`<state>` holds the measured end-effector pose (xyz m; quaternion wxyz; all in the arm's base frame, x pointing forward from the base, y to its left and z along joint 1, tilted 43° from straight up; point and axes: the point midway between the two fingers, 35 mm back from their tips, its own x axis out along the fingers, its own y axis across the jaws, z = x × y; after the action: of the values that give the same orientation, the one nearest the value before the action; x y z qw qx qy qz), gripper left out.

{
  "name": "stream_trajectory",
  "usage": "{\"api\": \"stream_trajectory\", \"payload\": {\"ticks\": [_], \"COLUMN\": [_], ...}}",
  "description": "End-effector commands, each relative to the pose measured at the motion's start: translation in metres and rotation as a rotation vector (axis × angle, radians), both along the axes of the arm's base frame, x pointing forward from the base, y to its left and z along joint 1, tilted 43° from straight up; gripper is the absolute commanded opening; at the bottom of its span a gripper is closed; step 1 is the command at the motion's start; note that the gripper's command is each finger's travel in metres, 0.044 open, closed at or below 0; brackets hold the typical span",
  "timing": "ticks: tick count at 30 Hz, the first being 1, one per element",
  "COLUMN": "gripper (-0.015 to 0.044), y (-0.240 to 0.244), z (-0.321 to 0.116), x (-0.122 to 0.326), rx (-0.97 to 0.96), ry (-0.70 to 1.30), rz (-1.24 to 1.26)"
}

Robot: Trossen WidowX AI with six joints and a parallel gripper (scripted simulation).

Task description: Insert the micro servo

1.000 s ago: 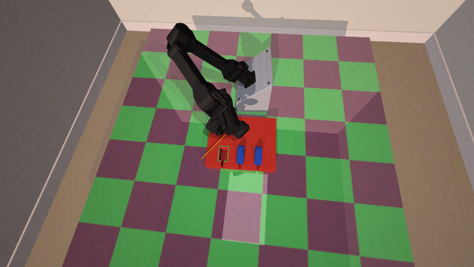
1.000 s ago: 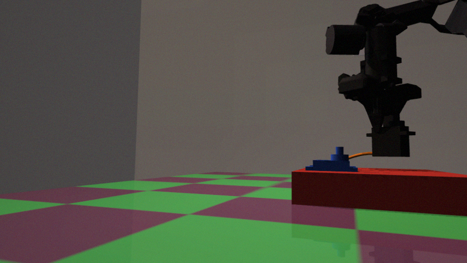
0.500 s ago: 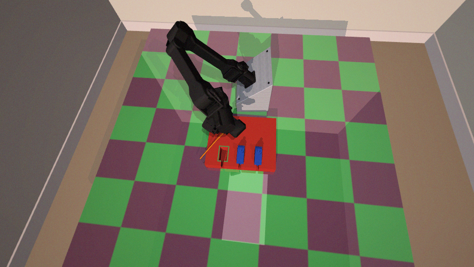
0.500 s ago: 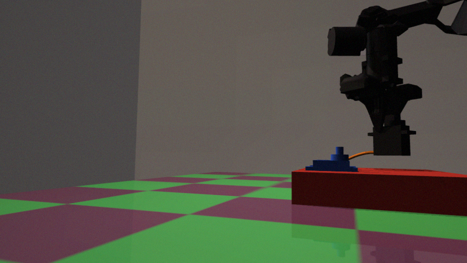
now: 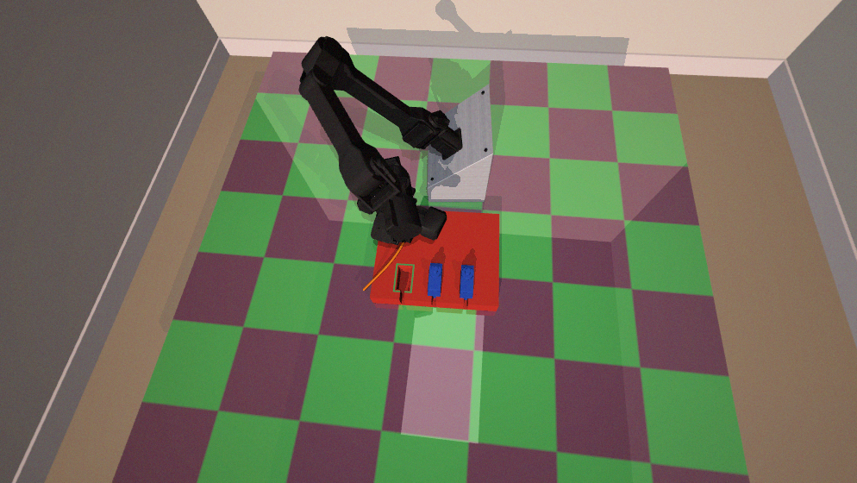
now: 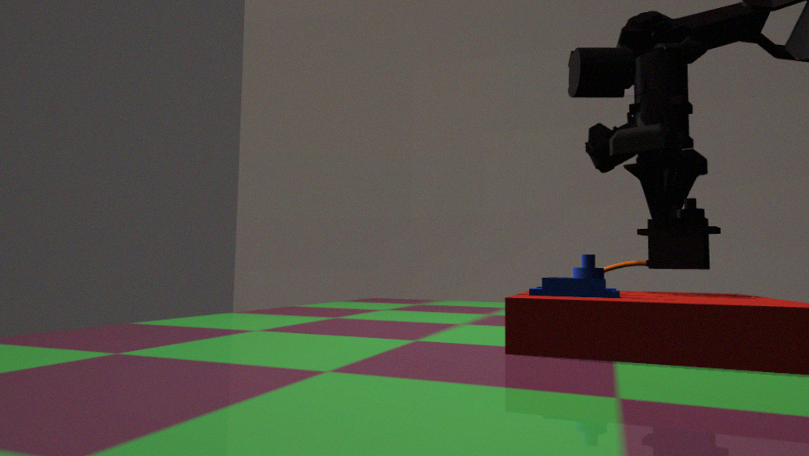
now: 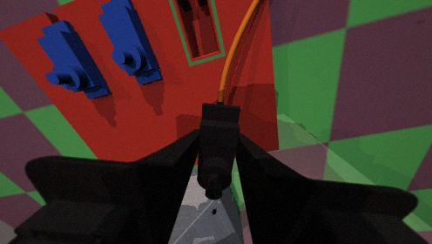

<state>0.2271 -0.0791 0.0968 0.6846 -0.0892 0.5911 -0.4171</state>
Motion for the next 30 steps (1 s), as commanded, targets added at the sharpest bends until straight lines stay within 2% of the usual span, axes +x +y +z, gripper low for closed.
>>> {"api": "stream_trajectory", "payload": {"ticks": [1, 8, 15, 30], "gripper": [0.0, 0.0, 0.0, 0.0], "y": [0.0, 0.0, -0.001, -0.008], "z": [0.001, 0.001, 0.001, 0.005], "x": [0.0, 0.0, 0.004, 0.062], "rx": [0.004, 0.014, 0.014, 0.014], "ry": [0.086, 0.235, 0.239, 0.236], "rz": [0.096, 0.258, 0.262, 0.262]}}
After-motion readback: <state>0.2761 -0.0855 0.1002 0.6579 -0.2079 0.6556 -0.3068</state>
